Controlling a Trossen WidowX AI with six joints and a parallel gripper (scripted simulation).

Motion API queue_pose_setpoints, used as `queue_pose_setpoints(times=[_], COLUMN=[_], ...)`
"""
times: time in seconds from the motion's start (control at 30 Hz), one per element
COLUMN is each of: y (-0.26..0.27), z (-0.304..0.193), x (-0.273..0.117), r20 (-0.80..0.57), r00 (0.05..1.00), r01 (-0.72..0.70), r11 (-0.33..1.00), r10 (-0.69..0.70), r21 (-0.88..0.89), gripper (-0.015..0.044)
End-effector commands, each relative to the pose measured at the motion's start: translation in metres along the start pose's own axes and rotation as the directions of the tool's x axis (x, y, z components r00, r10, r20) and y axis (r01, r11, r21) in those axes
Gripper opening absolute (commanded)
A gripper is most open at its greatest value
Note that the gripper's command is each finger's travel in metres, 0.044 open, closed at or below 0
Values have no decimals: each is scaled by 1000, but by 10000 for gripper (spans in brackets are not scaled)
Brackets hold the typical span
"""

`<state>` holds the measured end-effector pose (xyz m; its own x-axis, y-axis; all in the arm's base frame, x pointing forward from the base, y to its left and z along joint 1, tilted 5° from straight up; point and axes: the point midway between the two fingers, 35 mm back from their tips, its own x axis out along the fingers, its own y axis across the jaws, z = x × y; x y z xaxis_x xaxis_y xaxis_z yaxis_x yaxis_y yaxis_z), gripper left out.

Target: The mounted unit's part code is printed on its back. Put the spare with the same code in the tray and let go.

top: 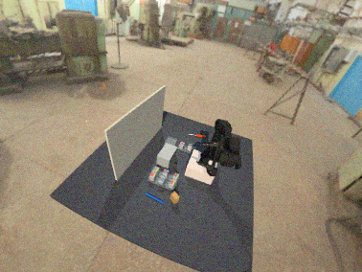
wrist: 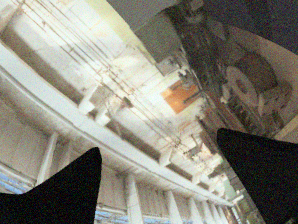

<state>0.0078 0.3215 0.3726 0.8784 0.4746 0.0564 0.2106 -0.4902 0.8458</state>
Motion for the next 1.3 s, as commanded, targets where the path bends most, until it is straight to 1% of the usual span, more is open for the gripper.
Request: queue_pose_setpoints(times=[0.0,0.03,0.2,0.23,0.3,0.4,0.5,0.57,0.67,0.77,0.83,1.07,1.2,1.27], y=[0,0,0,1,1,0,-4,-4,-12,-21,-25,-18,-22,-25], z=[0,0,0,-2,-5,-7,-7,-12,-3,16,28,90,133,163], x=[0,0,2,7,27,62,97,107,148,189,209,263,290,304], r20=[0,0,0,1,2,-2,-2,-58,-37,4,32,166,258,323], r00=[1000,1000,1000,1000,998,992,989,988,992,997,998,986,963,937], r01=[0,0,-5,-20,-68,-117,-123,-145,-98,-24,18,166,253,301], r11=[1000,1000,1000,999,982,916,809,721,551,364,269,90,-68,-161], r10=[0,0,5,20,70,126,150,144,121,76,47,1,-75,-132], r21=[0,0,-12,-46,-176,-384,-574,-678,-829,-931,-963,-982,-965,-940], gripper=[426,440,440,440,440,440,440,440,440,440,440,440,440,440])
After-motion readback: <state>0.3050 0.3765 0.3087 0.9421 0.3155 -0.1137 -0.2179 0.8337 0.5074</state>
